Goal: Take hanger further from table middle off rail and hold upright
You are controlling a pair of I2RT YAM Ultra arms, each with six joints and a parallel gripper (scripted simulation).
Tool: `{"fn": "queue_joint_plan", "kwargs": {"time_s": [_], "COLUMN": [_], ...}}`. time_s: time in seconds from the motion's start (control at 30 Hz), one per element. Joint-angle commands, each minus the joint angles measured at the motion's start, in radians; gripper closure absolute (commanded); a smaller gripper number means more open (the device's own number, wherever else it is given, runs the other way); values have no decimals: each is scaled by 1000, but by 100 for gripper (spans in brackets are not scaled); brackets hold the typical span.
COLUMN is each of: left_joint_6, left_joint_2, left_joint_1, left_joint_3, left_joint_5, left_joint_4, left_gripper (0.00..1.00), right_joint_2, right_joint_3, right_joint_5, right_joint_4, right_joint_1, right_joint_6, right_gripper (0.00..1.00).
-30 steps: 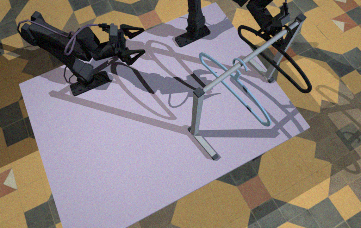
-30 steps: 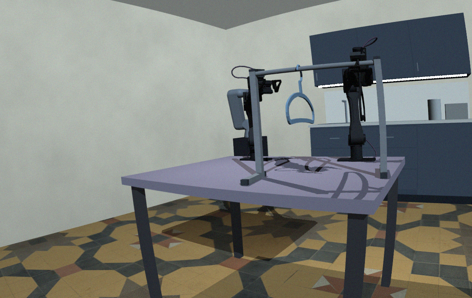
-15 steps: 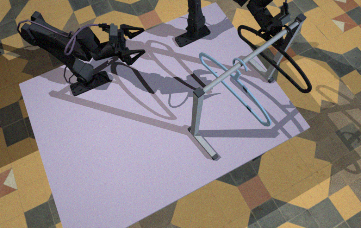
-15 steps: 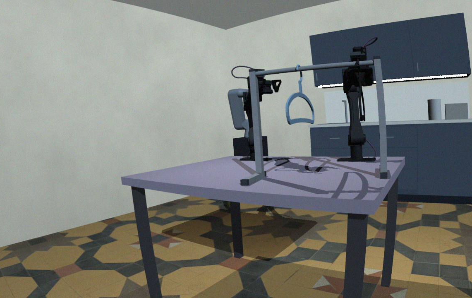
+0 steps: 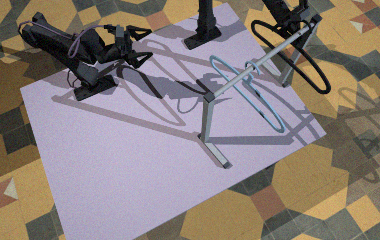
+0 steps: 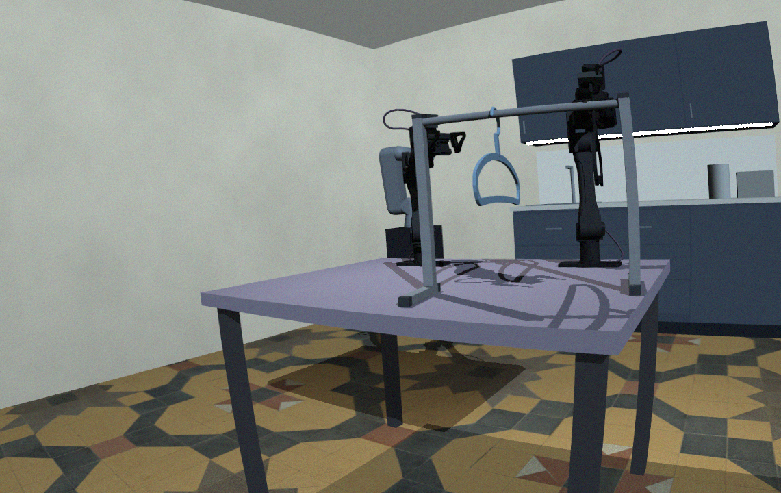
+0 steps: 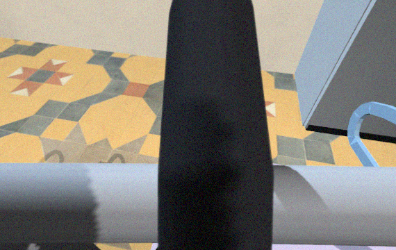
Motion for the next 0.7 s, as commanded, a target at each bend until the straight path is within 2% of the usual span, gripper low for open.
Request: {"fn": "queue_joint_plan", "kwargs": {"time_s": [0.0, 0.27, 0.67], "left_joint_6": [-3, -1, 24], "left_joint_2": [-36, -83, -289], "left_joint_1": [7, 16, 69], "left_joint_3": [37, 26, -94], "left_joint_5": [3, -6, 44], "left_joint_4": [-16, -61, -180], "left_gripper": [100, 100, 100], "right_joint_2": [8, 8, 8], "right_joint_3": [26, 25, 25], "right_joint_5": [-25, -72, -173], "right_joint_4": [18, 7, -23], "right_joint_1": [4, 4, 4], "right_joint_6": [10, 19, 37], "right_gripper": [0, 0, 0]}}
